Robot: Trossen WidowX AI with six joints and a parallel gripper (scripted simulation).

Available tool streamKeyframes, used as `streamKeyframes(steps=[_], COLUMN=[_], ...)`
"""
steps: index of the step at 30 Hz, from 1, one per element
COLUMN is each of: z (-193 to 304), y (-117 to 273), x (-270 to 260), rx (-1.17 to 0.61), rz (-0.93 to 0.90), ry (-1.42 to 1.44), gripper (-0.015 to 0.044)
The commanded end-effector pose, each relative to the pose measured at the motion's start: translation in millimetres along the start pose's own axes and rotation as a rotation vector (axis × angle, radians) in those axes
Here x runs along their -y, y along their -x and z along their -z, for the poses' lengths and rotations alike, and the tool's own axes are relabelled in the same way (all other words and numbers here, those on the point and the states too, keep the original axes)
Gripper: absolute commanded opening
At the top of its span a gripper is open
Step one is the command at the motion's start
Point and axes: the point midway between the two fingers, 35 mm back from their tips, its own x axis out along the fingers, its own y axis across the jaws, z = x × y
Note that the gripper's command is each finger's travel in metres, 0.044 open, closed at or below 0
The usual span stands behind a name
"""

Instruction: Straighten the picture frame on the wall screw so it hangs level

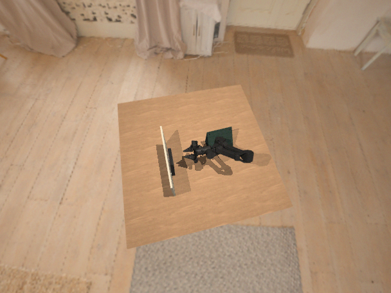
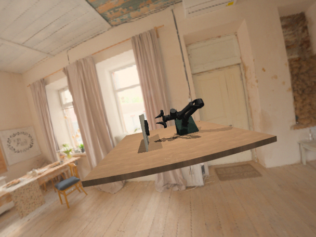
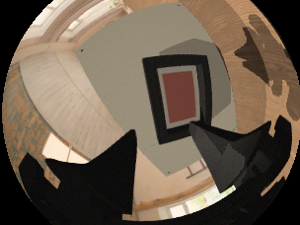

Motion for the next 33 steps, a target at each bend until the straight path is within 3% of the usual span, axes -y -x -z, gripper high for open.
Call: streamKeyframes(steps=[1,18,33], z=[8.3,6.8,6.1], y=[11.9,85.7,88.1], x=[-11.4,-28.3,-27.8], rx=[-0.016,-0.011,-0.011], rz=[-0.003,-0.001,-0.001], ry=[0.007,-0.028,-0.03], gripper=[0.026,0.026,0.026])
